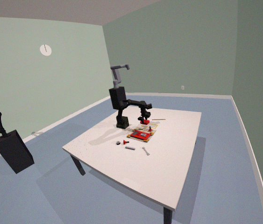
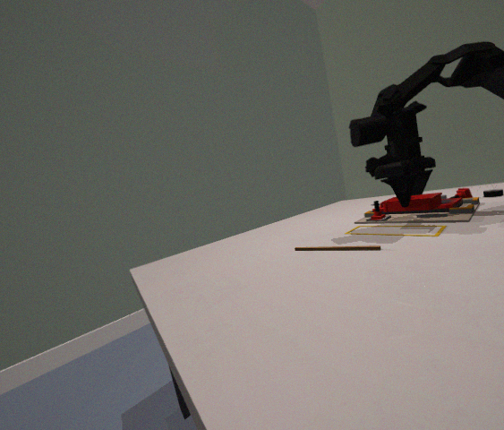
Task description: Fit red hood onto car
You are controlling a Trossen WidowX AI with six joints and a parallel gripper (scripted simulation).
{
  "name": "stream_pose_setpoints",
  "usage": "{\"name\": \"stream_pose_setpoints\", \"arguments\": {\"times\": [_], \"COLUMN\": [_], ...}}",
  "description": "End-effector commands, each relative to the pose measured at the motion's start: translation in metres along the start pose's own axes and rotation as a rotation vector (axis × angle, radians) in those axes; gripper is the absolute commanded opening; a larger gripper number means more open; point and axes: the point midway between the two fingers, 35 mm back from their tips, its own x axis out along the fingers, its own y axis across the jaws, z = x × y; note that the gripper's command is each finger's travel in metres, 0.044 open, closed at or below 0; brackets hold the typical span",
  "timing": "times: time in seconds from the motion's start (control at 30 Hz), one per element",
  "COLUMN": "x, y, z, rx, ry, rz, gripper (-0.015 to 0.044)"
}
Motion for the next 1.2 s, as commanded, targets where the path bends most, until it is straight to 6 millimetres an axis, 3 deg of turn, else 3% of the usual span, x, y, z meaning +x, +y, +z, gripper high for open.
{"name": "stream_pose_setpoints", "arguments": {"times": [0.0,0.43,0.63,1.17], "x": [-0.012,-0.046,-0.048,-0.055], "y": [0.0,0.001,-0.002,-0.072], "z": [0.0,0.0,0.003,0.059], "rx": [0.003,0.002,-0.001,-0.004], "ry": [0.001,0.002,-0.002,-0.004], "rz": [0.003,0.004,0.005,0.028], "gripper": [0.0,0.0,0.0,0.0]}}
